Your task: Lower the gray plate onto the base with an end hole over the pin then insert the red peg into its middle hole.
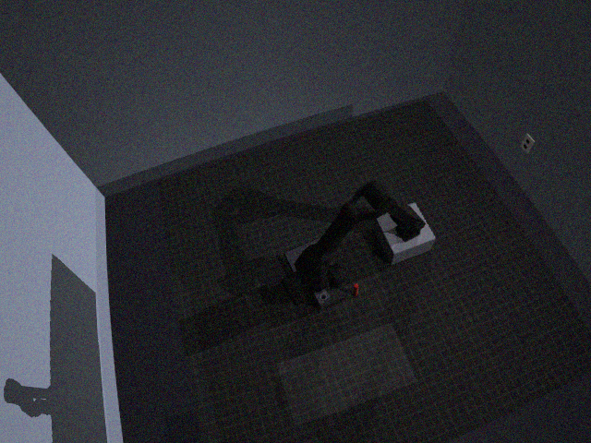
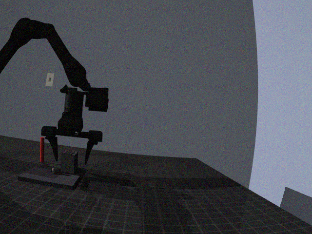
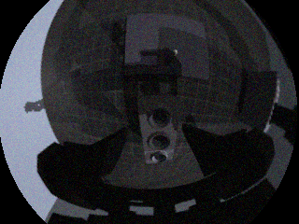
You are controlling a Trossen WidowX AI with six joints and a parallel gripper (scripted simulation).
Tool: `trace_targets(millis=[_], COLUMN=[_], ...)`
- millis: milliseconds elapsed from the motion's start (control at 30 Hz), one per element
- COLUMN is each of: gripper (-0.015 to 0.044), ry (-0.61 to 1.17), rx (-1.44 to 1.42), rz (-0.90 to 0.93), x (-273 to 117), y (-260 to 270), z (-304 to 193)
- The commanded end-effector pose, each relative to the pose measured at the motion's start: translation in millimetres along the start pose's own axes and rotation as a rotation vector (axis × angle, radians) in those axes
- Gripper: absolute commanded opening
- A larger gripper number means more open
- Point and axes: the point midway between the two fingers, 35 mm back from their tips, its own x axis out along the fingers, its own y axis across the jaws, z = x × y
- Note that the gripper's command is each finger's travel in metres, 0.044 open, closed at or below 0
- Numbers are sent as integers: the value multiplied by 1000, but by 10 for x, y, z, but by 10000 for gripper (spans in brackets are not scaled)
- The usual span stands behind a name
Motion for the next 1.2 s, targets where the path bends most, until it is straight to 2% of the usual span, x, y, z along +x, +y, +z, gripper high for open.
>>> trace_targets(millis=[0,167,600,967,1000,1167], gripper=[440,440,99,25,0,0], ry=[-2,-2,-2,-2,-2,-1], rx=[4,4,4,4,4,7], rz=[-9,-9,-9,-9,-9,-6], x=[84,138,138,138,138,32], y=[-30,-36,-36,-36,-36,-2], z=[6,7,7,7,7,4])
